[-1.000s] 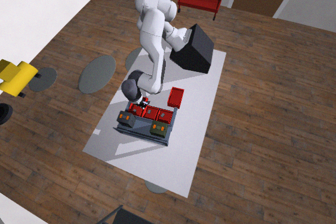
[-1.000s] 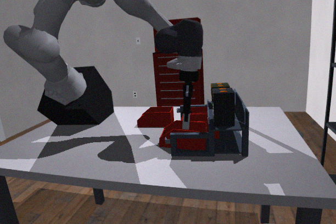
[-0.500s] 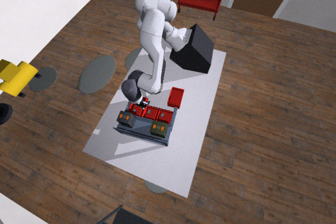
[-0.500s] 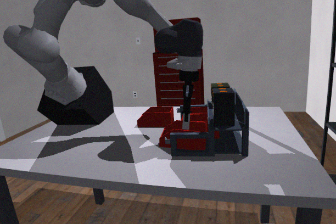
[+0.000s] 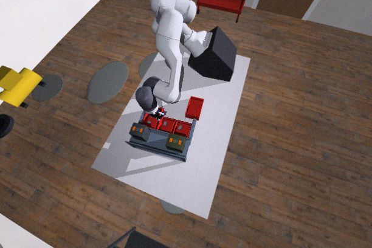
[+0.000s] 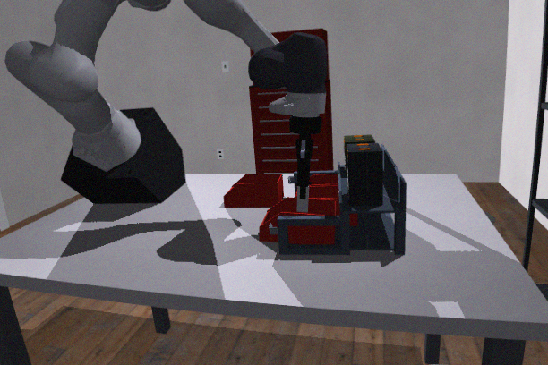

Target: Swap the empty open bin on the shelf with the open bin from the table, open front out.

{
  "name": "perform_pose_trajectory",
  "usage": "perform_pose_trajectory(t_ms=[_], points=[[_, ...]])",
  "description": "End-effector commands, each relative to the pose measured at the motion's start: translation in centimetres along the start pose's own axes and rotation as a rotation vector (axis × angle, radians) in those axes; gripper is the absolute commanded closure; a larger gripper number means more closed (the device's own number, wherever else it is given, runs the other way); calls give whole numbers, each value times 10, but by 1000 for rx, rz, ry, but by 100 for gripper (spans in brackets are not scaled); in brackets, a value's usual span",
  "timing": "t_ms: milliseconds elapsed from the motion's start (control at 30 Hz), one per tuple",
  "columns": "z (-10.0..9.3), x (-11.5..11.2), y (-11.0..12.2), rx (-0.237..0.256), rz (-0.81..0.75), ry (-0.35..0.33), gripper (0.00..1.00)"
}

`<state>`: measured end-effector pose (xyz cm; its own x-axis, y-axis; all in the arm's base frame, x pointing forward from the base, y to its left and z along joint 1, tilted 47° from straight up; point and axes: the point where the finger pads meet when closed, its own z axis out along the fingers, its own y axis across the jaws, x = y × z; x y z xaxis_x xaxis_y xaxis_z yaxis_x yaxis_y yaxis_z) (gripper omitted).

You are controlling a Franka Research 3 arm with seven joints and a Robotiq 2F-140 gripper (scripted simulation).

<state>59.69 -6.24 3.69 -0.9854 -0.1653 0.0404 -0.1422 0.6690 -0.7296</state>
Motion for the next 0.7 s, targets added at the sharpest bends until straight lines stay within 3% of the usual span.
perform_pose_trajectory(t_ms=[0, 300, 333, 667], points=[[-1, -3, 1, -3, -3, -13, 100], [-1, -3, 1, -3, -3, -13, 100], [-1, -3, 1, -3, -3, -13, 94], [-1, -3, 1, -3, -3, -13, 94]])
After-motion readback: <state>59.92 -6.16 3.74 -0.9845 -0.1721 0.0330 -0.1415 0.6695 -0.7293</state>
